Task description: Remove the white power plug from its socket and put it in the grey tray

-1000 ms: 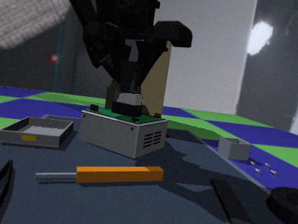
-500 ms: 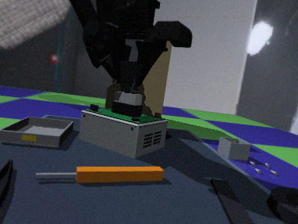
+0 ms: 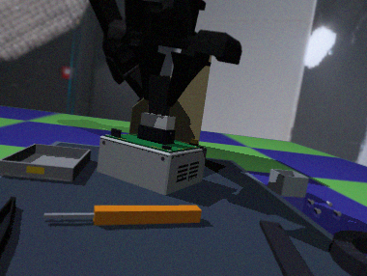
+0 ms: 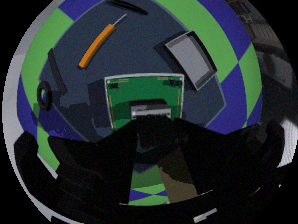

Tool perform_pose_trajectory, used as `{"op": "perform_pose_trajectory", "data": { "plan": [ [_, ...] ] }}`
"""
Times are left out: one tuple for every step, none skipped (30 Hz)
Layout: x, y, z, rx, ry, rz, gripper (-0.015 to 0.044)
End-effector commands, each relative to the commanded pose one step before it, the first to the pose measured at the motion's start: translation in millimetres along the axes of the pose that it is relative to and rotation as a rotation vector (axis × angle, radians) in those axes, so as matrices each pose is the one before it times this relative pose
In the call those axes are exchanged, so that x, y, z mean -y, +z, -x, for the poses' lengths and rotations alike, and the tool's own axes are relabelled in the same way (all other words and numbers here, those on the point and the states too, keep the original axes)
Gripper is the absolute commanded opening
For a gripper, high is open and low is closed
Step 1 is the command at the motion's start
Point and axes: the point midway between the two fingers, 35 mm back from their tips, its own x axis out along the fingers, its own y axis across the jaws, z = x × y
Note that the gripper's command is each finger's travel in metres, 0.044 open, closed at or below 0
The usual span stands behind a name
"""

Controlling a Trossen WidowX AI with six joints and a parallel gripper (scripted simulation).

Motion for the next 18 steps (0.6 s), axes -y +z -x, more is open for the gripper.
{"op": "perform_pose_trajectory", "data": {
  "plan": [
    [3.13, -1.92, 17.66, 0.01795, 0.09940, 0.0167, 0.0000],
    [2.60, 0.00, -0.07, 0.00004, 0.03093, 0.0002, 0.0000],
    [2.42, -0.01, 1.43, -0.00019, 0.02937, 0.0002, 0.0000],
    [2.22, 0.02, -0.04, 0.00000, 0.02614, 0.0001, 0.0000],
    [1.75, 0.00, 1.00, -0.00022, 0.02179, 0.0001, 0.0000],
    [1.39, 0.01, -0.02, -0.00009, 0.01626, 0.0001, 0.0000],
    [0.75, 0.00, 0.82, -0.00016, 0.01007, 0.0000, 0.0000],
    [0.29, 0.00, -0.01, -0.00004, 0.00336, 0.0000, 0.0000],
    [-0.37, -0.01, 0.57, -0.00001, -0.00346, 0.0000, 0.0000],
    [-0.86, -0.01, 0.00, 0.00006, -0.01015, 0.0000, 0.0000],
    [-1.39, -0.01, 0.00, 0.00012, -0.01637, -0.0001, 0.0000],
    [-1.85, -0.01, 0.00, 0.00014, -0.02182, -0.0001, 0.0000],
    [-2.22, -0.01, -0.01, 0.00014, -0.02623, -0.0001, 0.0000],
    [-2.47, -0.01, -0.01, 0.00010, -0.02933, -0.0002, 0.0000],
    [-2.60, -0.01, -0.01, 0.00004, -0.03093, -0.0002, 0.0000],
    [-2.59, 0.00, -0.01, -0.00002, -0.03093, -0.0002, 0.0000],
    [-2.45, 0.00, -0.01, -0.00008, -0.02931, -0.0002, 0.0000],
    [-2.19, 0.00, 0.00, -0.00011, -0.02619, -0.0002, 0.0000]
  ]
}}
